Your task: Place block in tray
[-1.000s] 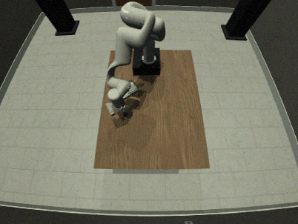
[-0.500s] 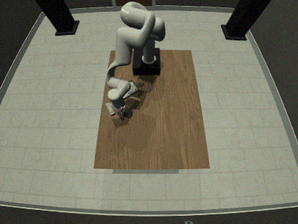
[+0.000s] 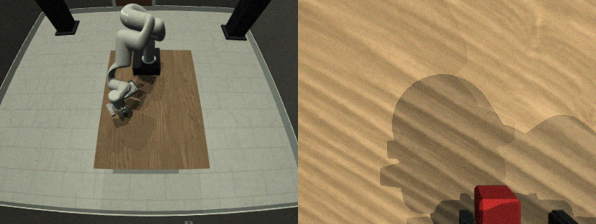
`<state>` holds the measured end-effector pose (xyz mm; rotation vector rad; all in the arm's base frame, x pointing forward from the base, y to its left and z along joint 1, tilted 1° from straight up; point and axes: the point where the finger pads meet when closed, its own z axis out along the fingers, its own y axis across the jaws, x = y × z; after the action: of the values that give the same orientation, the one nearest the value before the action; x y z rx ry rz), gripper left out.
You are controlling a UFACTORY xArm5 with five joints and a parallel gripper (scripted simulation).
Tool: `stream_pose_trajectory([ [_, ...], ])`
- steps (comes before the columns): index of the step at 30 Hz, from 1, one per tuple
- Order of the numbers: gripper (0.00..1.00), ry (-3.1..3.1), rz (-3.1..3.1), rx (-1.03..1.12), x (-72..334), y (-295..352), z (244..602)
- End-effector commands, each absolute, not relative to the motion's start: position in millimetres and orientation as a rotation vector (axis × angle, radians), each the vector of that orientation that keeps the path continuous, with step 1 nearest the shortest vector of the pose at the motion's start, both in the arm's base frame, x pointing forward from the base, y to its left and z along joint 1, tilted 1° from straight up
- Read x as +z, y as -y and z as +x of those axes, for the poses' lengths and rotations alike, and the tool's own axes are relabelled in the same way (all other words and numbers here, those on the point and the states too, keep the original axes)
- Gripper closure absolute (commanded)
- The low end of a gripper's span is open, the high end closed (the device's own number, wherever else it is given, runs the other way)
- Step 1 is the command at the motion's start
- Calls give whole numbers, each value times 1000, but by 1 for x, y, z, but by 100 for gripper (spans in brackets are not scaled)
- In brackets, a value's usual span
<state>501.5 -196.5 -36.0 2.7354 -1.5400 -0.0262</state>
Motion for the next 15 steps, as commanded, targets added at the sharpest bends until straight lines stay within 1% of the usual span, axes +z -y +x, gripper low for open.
stream_pose_trajectory([
  [1,53,1540,2736,-21,-41,197,503],
  [15,53,1540,2736,-21,-47,197,504],
])
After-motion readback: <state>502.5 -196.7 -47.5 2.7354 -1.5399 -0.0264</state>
